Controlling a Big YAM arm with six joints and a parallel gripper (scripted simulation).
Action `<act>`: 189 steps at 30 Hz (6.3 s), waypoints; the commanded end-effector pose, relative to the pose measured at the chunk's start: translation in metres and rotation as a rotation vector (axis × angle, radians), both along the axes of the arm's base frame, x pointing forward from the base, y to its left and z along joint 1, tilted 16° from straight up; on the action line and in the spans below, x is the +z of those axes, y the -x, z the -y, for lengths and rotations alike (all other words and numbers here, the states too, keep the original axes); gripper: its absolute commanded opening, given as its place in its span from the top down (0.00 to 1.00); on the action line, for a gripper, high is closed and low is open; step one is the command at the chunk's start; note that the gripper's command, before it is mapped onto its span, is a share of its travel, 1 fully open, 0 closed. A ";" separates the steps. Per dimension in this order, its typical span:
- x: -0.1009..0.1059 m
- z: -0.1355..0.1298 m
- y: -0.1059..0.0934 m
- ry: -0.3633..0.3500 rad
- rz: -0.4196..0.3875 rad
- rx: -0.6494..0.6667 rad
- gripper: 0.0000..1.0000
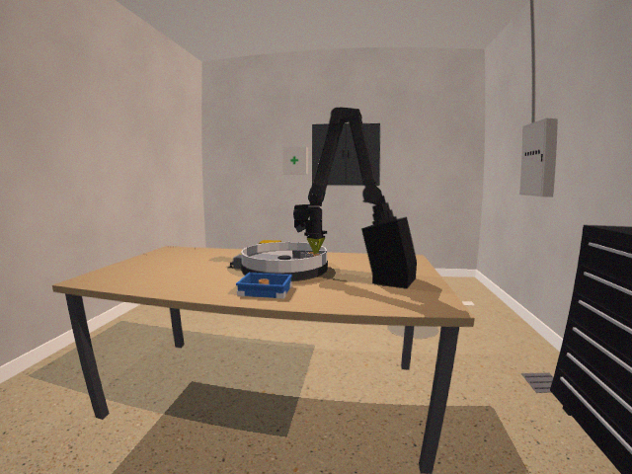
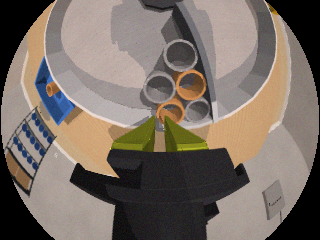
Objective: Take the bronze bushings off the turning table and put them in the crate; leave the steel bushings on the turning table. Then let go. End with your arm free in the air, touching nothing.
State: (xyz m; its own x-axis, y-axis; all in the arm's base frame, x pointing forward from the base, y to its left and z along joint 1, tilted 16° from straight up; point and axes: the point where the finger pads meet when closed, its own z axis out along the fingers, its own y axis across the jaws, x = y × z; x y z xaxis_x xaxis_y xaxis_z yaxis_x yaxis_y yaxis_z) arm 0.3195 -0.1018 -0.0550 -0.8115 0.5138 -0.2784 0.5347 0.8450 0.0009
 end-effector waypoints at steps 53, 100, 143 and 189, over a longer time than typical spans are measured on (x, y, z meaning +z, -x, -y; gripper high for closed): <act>0.010 0.007 -0.015 0.009 0.022 0.005 0.88; -0.004 0.006 -0.004 0.008 0.019 0.002 0.88; -0.006 0.005 -0.003 0.007 0.015 0.002 0.88; -0.005 0.006 -0.004 0.008 0.020 0.002 0.88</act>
State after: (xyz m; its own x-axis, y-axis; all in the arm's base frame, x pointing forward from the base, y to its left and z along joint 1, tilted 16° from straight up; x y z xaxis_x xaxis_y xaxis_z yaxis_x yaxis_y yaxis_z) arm 0.3202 -0.1025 -0.0618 -0.8113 0.5128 -0.2808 0.5340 0.8455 0.0013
